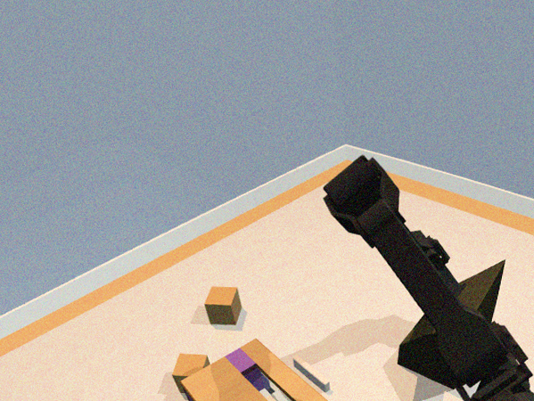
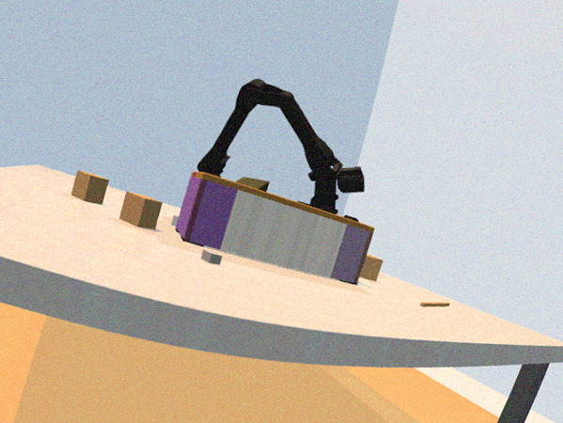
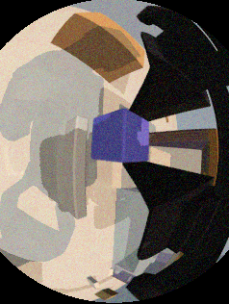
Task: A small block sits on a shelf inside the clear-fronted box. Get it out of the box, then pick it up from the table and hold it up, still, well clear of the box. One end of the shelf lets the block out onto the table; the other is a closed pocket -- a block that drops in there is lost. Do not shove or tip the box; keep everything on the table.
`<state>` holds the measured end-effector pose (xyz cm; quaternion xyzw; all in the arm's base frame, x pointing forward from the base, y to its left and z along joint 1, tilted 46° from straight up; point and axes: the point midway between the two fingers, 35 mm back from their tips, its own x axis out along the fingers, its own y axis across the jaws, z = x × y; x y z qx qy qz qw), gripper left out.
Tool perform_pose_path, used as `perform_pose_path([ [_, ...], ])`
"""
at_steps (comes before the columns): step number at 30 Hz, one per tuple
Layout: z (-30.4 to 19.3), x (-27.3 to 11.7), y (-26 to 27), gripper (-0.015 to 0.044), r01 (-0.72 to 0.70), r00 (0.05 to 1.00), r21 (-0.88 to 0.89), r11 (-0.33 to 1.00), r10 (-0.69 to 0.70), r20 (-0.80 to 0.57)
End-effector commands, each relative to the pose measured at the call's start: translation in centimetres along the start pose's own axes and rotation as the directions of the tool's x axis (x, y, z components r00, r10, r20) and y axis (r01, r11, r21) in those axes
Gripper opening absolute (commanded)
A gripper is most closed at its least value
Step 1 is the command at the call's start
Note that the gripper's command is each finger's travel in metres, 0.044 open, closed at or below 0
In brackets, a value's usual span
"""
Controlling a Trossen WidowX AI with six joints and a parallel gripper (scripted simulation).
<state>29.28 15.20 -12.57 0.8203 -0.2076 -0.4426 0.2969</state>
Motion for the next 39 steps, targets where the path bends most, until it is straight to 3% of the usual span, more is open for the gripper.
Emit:
perform_pose_path([
  [1, -1.0, -1.8, 0.4, 0.0000, -0.009, 1.000, 0.008, 1.000, 0.009, 0.008],
  [9, -1.4, -3.1, 0.9, 0.0000, -0.017, 1.000, -0.007, 1.000, 0.017, 0.012],
  [24, -1.5, -9.0, 3.3, 0.0000, 0.107, 0.994, -0.258, 0.960, -0.109, 0.008],
  [39, 0.0, -14.0, 6.3, 0.0000, 0.210, 0.972, -0.504, 0.838, -0.235, 0.013],
])
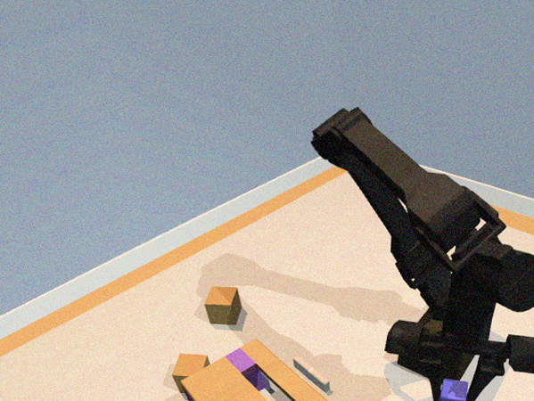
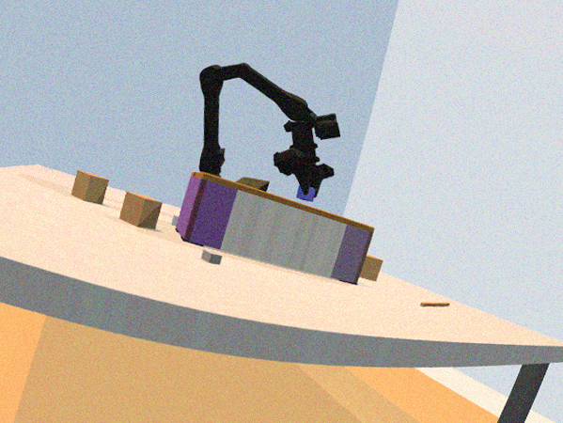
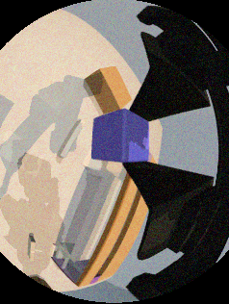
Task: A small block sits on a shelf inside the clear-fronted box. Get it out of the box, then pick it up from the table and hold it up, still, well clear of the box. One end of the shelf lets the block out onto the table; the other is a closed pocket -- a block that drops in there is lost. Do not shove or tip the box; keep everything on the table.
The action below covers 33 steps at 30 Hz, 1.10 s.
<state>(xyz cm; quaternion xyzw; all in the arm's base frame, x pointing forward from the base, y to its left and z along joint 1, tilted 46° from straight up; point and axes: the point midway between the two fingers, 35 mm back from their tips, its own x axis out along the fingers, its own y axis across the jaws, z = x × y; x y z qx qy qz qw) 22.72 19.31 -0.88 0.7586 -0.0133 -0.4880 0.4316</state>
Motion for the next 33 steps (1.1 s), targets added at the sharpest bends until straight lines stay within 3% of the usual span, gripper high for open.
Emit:
perform_pose_path([
  [1, 1.09, -1.49, 0.38, 0.0000, 0.038, 0.999, -0.089, 0.995, -0.039, -0.008],
  [33, 1.22, -1.70, 0.42, 0.0000, 0.043, 0.999, -0.101, 0.994, -0.044, -0.010],
])
